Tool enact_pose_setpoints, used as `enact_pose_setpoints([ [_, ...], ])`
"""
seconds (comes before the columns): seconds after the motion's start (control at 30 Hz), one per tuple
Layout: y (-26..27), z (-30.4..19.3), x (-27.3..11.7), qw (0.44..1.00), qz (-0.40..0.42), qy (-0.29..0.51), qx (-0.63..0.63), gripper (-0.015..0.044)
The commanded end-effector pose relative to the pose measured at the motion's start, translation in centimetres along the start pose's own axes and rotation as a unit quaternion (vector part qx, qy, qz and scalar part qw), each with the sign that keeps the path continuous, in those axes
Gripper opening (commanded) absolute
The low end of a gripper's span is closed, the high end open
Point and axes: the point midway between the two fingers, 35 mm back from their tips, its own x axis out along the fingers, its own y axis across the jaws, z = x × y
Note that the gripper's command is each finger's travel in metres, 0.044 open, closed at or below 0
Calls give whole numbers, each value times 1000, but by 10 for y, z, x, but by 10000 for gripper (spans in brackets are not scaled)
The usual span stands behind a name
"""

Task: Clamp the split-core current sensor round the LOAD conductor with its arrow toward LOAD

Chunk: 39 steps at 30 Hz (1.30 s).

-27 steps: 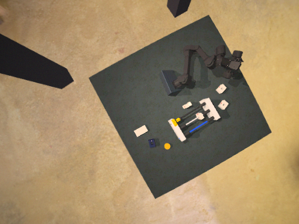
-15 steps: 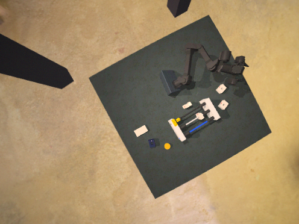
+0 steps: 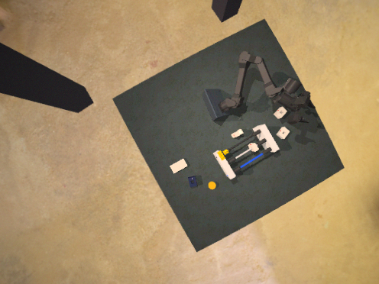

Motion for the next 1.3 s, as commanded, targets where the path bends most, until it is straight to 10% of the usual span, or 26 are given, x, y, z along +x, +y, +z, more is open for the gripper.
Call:
enact_pose_setpoints([
  [0.0,-61,-47,17,971,-131,72,-186,440],
  [0.77,-100,-89,16,909,-195,176,-324,440],
  [1.27,-255,-116,-43,812,-335,401,-260,440],
])
